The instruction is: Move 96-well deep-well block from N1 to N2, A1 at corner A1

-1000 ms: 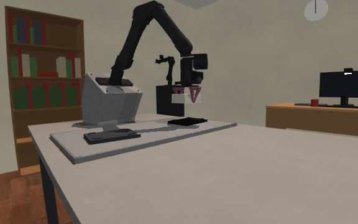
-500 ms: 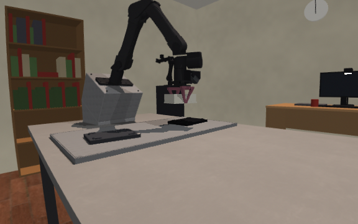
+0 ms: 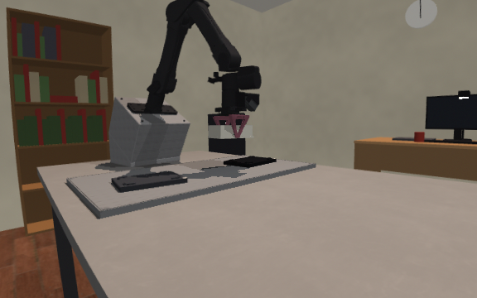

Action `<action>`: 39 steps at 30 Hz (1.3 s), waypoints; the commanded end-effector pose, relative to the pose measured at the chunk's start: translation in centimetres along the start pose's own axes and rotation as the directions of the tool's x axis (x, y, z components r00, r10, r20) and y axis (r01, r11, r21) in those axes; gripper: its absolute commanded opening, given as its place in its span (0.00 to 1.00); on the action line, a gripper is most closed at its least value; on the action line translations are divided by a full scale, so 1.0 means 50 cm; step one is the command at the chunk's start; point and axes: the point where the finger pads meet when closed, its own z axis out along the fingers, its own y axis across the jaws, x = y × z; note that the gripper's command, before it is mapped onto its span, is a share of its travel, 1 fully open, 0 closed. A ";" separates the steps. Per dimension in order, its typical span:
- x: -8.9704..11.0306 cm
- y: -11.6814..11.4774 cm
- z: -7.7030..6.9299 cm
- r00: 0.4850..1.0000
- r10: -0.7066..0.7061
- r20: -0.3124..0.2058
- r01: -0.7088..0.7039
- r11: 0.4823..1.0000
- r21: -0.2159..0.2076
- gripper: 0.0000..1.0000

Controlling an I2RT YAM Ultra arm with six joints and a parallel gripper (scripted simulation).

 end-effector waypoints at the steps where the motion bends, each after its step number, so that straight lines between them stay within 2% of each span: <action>1: -0.006 -0.005 -0.008 0.999 -0.027 0.033 0.027 1.000 0.005 0.00; 15: 0.085 -0.028 -0.006 0.999 -0.027 0.031 0.027 1.000 0.005 0.00; 17: 0.085 -0.028 -0.006 0.999 -0.027 0.031 0.027 1.000 0.005 0.00; 32: 0.183 -0.052 -0.003 0.999 -0.028 0.029 0.028 1.000 0.006 0.00; 34: 0.183 -0.052 -0.003 0.999 -0.028 0.029 0.028 1.000 0.006 0.00; 39: 0.215 -0.060 -0.002 0.999 -0.028 0.029 0.028 1.000 0.006 0.00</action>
